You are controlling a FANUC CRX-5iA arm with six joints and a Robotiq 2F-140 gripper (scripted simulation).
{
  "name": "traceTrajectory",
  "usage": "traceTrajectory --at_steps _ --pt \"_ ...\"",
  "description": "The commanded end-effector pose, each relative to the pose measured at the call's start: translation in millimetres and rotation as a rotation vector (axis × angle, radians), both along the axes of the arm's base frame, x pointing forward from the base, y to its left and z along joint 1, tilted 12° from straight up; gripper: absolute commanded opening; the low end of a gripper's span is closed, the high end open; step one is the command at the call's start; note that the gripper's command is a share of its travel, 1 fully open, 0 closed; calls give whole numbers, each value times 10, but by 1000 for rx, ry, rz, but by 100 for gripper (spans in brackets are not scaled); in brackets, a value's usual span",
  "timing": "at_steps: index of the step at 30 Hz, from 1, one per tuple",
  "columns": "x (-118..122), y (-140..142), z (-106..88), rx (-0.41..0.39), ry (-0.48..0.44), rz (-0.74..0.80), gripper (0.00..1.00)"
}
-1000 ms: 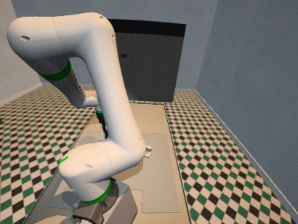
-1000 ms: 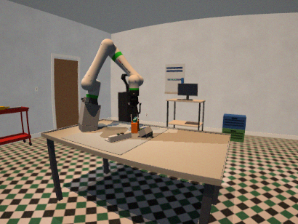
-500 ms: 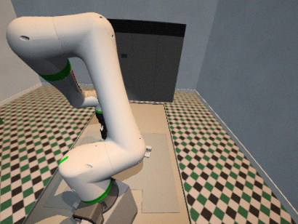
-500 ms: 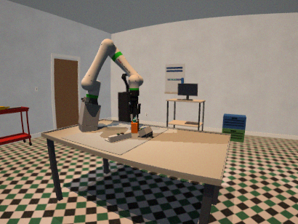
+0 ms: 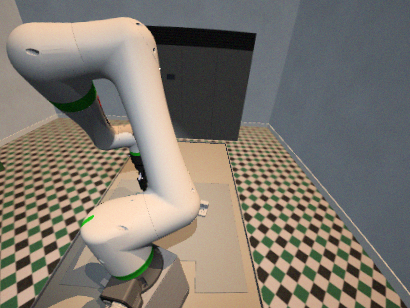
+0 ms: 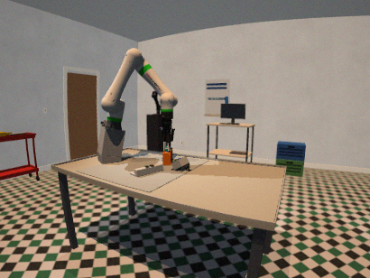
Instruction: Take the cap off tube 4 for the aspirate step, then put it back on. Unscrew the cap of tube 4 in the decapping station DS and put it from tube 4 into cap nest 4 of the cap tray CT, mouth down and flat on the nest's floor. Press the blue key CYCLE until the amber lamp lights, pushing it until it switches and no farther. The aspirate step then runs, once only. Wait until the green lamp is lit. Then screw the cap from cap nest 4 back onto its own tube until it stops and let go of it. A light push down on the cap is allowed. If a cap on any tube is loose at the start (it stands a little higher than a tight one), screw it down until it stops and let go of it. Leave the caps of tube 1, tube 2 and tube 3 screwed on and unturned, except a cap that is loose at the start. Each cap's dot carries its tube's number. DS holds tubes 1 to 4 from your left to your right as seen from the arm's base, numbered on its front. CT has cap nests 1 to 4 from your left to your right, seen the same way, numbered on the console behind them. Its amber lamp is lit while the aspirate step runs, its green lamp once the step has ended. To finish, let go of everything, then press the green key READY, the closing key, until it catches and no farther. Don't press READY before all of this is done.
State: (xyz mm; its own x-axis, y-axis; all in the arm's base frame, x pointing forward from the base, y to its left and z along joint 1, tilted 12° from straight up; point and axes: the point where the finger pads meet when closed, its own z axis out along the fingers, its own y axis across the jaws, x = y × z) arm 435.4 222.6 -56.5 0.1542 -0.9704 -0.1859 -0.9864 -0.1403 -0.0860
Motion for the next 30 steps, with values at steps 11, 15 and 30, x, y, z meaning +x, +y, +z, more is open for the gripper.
traceTrajectory --at_steps 11,15,30 --pt "1 -3 2 -32 -108 538 0" --pt "1 -3 3 -40 -138 685 0" --pt "1 -3 5 -60 -206 1025 0"
